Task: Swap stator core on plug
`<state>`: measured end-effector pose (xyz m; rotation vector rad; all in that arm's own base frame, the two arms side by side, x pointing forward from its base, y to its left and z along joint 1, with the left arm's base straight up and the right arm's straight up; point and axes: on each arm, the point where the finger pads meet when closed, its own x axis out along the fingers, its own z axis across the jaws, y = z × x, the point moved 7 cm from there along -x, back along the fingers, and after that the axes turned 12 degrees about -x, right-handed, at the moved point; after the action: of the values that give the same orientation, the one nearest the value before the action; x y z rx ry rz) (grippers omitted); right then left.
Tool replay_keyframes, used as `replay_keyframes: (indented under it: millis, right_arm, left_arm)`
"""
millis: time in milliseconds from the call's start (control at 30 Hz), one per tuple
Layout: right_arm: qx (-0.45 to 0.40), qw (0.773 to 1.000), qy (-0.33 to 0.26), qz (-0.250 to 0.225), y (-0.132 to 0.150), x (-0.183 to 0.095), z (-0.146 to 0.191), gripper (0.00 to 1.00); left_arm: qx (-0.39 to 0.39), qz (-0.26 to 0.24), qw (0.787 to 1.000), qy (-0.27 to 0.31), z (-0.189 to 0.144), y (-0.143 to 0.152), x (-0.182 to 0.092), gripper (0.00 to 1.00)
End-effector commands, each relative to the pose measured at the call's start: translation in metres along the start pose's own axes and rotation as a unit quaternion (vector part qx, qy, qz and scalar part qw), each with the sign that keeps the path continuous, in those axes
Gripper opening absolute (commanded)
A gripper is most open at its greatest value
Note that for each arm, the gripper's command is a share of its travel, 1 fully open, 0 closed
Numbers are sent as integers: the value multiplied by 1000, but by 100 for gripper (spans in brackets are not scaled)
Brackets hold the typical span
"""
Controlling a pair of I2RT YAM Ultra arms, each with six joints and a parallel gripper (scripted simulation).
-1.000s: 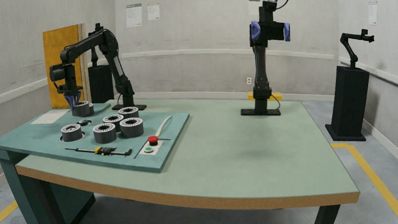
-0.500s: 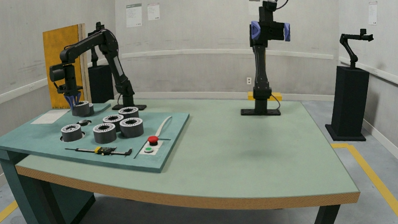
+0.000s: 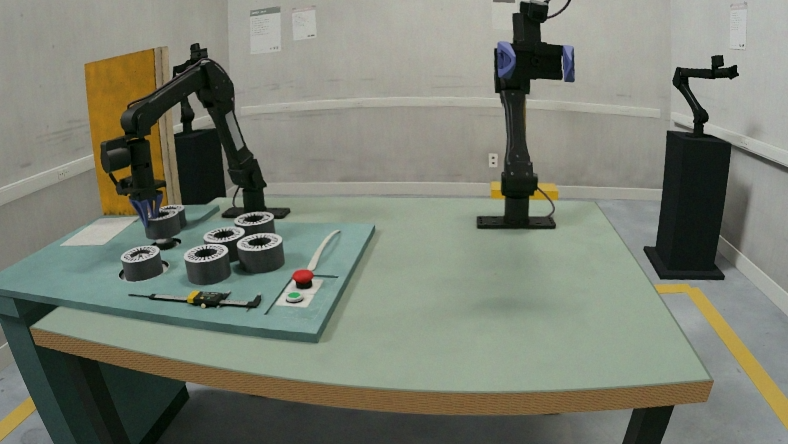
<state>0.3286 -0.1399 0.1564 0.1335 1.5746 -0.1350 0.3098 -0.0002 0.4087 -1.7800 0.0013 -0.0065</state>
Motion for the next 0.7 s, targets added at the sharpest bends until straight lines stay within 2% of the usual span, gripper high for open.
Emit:
replay_keyframes:
  millis: [0, 67, 100, 233, 333, 567, 633, 667]
  right_arm:
    - [6, 999, -40, -16, -3, -40, -4, 0]
    - [2, 998, -52, -19, 1, -38, 2, 0]
    - [-2, 1000, -27, -13, 5, -17, -7, 0]
    - [0, 999, -39, -16, 3, -25, 2, 0]
    - [-4, 1000, -25, -12, 5, -13, -4, 0]
    - [1, 999, -37, -15, 1, -18, 0, 0]
    - [1, 999, -35, -15, 1, -11, 1, 0]
    - [-1, 1000, -11, -9, 4, 6, -10, 0]
  left_arm:
    - [3, -16, 1000, 1, -2, -11, -9, 100]
    - [3, -16, 1000, 1, -2, -11, -9, 100]
    - [3, -16, 1000, 1, -2, -11, -9, 100]
    - [3, -16, 1000, 1, -2, -11, -9, 100]
    - [3, -16, 1000, 1, -2, -11, -9, 100]
    - [3, -16, 1000, 1, -2, -11, -9, 100]
    - [3, -16, 1000, 1, -2, -11, -9, 100]
    - [3, -16, 1000, 1, -2, -11, -9, 100]
